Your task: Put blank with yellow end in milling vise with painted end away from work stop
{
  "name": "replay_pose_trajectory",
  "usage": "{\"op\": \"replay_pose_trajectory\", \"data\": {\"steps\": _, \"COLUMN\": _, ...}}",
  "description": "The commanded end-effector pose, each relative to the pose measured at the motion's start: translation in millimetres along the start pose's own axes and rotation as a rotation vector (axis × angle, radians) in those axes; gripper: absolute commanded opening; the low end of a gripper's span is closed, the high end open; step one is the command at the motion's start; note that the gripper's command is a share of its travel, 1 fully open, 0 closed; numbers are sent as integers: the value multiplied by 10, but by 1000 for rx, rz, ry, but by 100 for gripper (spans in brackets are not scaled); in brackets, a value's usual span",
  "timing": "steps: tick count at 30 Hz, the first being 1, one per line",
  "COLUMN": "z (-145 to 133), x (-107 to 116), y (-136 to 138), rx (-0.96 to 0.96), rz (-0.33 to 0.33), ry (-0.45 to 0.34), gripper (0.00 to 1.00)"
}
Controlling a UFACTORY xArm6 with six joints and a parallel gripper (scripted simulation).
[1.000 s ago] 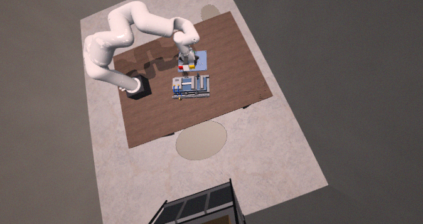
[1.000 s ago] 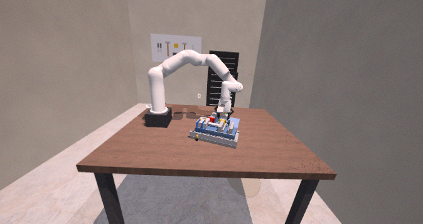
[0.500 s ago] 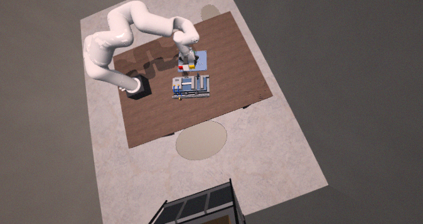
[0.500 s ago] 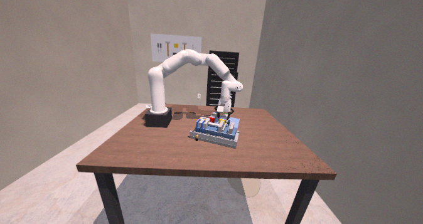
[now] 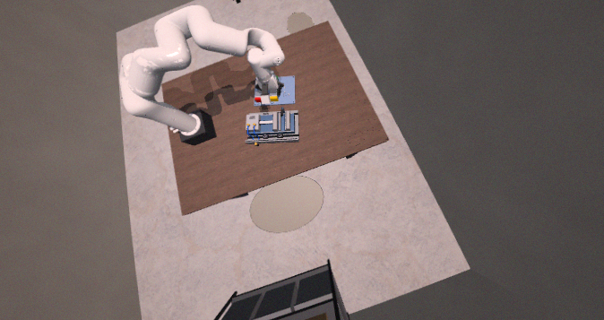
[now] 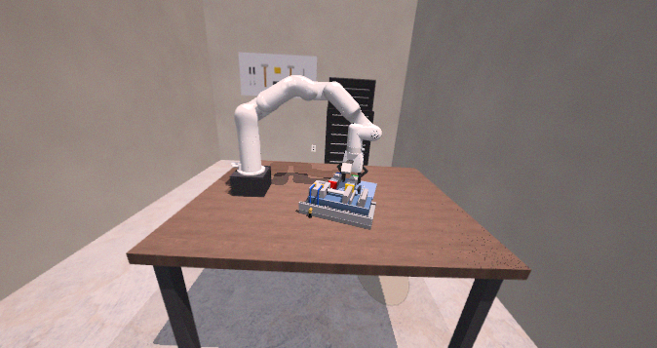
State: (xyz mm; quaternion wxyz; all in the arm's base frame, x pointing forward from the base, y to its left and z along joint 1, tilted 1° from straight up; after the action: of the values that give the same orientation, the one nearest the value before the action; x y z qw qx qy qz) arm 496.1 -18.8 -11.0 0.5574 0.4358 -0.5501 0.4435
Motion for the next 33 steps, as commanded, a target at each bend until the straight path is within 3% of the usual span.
{"op": "replay_pose_trajectory", "data": {"steps": 1, "z": -3, "x": 20, "y": -12, "rx": 0, "rz": 4, "ry": -1, "gripper": 79}}
{"op": "replay_pose_trajectory", "data": {"steps": 33, "z": -2, "x": -105, "y": -13, "rx": 0, "rz": 4, "ry": -1, "gripper": 79}}
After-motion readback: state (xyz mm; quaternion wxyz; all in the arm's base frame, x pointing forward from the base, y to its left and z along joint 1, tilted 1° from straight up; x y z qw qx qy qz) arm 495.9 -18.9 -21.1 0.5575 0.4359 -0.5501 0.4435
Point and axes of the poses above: the point where the finger pads meet when closed, its own x axis back along the fingers, its own y axis across the jaws, z = x × y, the point moved 3 cm from there along x, back along the fingers, and after that the axes turned 12 degrees about x, right-handed, at the moved point
